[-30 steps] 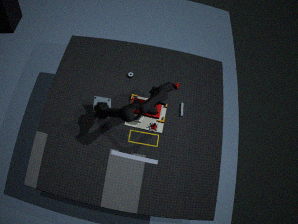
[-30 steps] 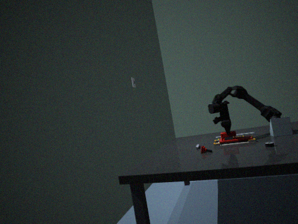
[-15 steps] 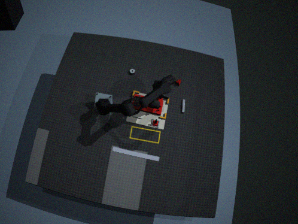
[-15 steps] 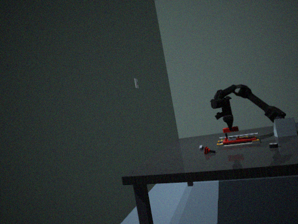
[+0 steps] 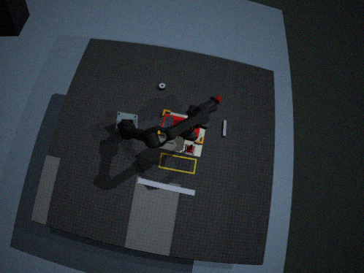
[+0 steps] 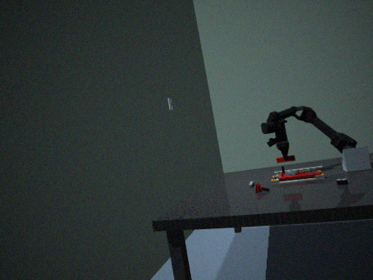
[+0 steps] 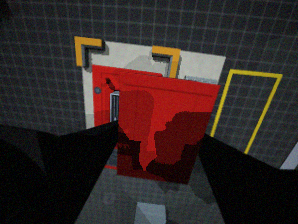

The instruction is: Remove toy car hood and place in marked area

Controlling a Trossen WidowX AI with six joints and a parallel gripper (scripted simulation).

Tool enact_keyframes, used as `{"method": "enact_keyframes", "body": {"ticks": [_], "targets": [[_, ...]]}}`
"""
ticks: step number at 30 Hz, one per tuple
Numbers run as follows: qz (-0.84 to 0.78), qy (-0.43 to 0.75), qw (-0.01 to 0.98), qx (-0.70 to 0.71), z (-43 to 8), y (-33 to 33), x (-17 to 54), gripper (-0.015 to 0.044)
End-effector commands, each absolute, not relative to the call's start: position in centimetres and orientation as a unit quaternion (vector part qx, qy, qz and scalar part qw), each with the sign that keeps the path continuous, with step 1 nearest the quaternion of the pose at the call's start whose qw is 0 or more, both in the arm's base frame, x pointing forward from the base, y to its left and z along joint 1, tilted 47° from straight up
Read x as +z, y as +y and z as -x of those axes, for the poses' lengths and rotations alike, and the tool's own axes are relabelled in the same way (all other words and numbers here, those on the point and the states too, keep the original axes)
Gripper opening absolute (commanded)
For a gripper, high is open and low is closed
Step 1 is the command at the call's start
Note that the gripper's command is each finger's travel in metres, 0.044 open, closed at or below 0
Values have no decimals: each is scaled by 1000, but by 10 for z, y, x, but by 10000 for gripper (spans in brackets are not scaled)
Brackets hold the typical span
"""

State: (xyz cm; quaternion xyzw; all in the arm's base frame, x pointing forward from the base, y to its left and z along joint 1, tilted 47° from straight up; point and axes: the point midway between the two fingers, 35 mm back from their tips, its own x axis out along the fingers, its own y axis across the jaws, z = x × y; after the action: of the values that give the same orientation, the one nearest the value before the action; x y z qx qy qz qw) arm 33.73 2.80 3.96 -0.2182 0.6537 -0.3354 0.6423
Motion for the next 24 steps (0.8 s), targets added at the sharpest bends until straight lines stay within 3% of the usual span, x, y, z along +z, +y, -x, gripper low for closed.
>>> {"method": "enact_keyframes", "body": {"ticks": [1, 24], "targets": [[222, 653, 643, -332, -334, 14, 60, 0], [225, 651, 640, -339, -295, -69, 152, 0]]}}
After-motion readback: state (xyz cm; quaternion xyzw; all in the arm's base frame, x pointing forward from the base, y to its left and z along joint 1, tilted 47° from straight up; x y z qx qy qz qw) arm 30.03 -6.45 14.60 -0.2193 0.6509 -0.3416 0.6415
